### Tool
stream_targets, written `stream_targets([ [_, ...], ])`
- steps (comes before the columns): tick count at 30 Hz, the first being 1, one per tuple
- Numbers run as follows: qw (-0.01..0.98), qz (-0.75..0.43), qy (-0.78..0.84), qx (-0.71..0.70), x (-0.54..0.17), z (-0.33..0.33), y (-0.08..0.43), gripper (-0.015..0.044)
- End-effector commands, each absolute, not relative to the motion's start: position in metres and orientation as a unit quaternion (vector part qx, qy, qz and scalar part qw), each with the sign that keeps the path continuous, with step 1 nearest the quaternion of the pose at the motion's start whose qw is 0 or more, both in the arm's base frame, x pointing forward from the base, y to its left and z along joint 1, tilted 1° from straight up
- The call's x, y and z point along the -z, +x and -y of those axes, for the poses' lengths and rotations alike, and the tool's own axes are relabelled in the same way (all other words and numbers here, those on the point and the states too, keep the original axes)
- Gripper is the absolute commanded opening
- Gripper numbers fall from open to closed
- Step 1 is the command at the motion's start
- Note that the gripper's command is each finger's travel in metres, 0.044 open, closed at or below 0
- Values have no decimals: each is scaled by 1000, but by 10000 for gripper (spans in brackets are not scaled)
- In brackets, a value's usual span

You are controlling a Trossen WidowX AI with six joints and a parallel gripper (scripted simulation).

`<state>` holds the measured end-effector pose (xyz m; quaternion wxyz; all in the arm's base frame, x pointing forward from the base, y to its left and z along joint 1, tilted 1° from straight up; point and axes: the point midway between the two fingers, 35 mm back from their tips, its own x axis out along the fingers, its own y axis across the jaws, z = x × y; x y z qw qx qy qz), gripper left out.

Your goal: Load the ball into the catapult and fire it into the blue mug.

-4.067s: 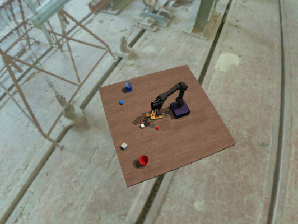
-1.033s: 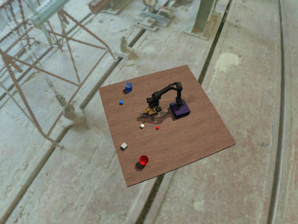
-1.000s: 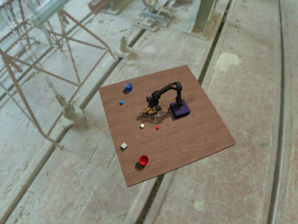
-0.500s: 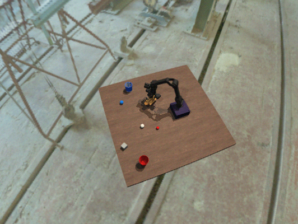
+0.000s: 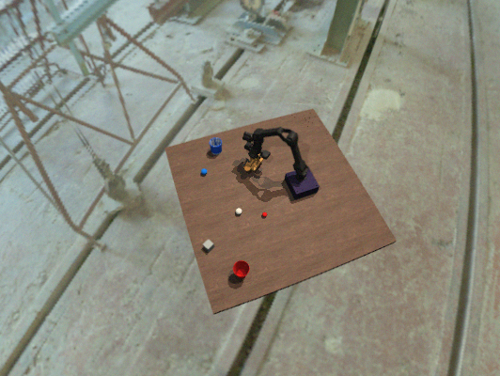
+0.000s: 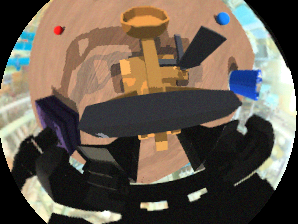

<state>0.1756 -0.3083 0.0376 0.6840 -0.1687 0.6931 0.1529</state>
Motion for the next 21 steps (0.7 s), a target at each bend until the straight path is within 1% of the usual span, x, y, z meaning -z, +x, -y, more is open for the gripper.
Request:
stream_targets([
  [1, 687, -689, -174, -150, -36, 312, 178, 0],
  [21, 687, -689, -175, -150, -3, 314, 179, 0],
])
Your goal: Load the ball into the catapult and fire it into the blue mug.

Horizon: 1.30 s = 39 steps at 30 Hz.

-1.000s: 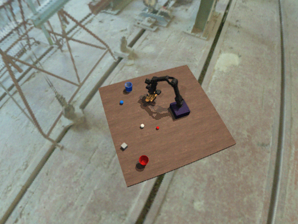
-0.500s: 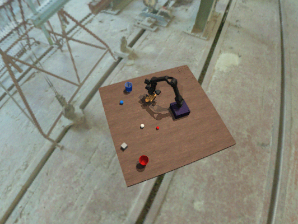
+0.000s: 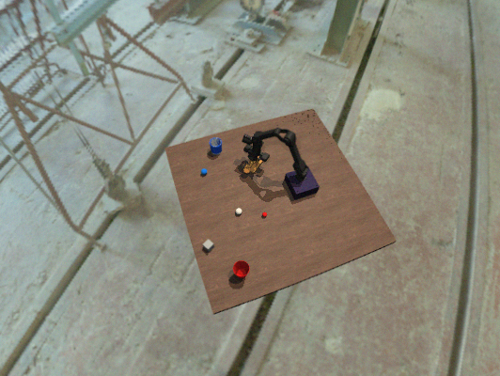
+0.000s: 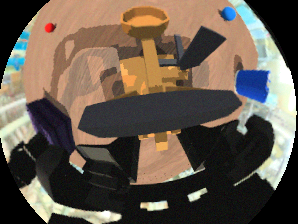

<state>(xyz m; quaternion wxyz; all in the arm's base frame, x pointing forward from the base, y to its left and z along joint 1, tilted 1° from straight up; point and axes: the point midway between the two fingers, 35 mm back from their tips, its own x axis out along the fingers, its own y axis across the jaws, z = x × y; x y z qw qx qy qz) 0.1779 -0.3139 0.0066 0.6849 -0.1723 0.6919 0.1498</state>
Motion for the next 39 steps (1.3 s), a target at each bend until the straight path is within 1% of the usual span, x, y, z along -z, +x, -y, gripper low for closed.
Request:
stream_targets([
  [1, 687, -689, -175, -150, -2, 314, 179, 0],
  [11, 685, -692, -172, -150, 2, 314, 178, 0],
  [24, 685, -692, -172, -150, 2, 314, 178, 341],
  [26, 685, -692, -172, -150, -9, 315, 179, 394],
  [28, 685, -692, -172, -150, -39, 316, 180, 440],
  [32, 685, -692, -172, -151, -95, 311, 177, 440],
  [34, 685, -692, -172, -151, -98, 310, 177, 440],
  [35, 684, -692, -172, -152, -79, 313, 178, 440],
  [39, 685, -691, -172, -152, -82, 313, 178, 440],
])
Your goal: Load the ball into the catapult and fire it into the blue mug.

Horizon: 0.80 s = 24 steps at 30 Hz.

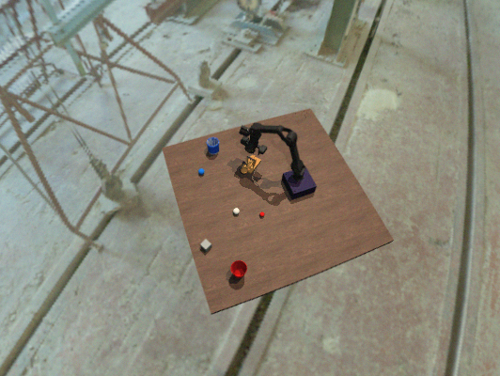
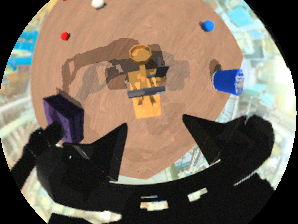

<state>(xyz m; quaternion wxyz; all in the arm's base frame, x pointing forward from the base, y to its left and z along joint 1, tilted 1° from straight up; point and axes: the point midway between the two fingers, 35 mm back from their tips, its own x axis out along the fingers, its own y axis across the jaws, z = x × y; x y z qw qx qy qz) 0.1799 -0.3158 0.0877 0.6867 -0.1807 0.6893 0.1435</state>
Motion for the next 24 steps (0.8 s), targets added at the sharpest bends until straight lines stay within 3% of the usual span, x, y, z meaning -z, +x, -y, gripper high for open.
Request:
stream_targets([
  [1, 687, -690, -173, -150, -90, 311, 176, 440],
  [8, 687, -689, -174, -149, -49, 312, 175, 440],
  [24, 687, -689, -174, -149, -29, 314, 176, 440],
])
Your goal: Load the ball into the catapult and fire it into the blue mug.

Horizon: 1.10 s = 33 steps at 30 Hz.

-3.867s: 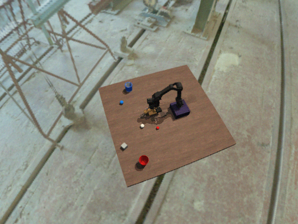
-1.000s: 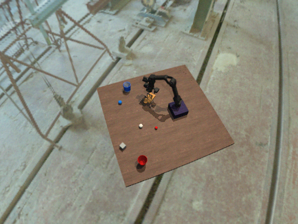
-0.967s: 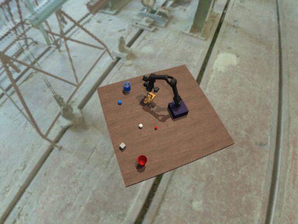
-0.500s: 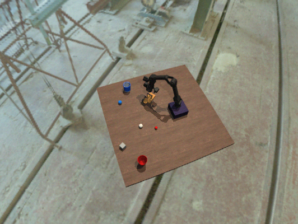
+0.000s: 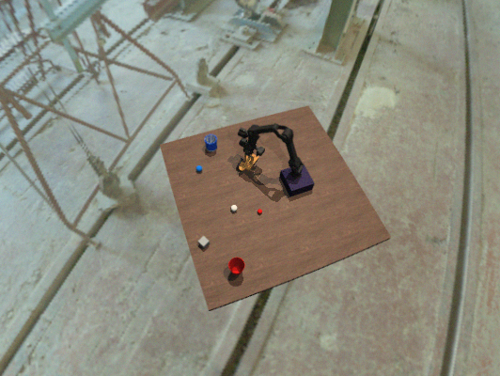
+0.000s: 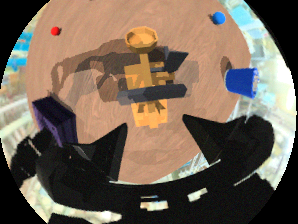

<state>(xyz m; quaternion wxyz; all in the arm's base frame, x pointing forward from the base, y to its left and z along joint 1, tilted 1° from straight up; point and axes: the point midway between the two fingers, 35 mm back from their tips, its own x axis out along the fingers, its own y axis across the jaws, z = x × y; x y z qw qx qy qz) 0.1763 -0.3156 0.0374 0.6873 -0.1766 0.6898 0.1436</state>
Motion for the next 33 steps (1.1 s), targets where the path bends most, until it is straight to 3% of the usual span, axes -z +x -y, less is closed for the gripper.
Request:
stream_targets([
  [1, 687, -689, -174, -149, -28, 314, 176, 440],
  [26, 687, -689, -174, -149, 7, 314, 175, 440],
  [33, 687, -690, -175, -145, 3, 316, 176, 256],
])
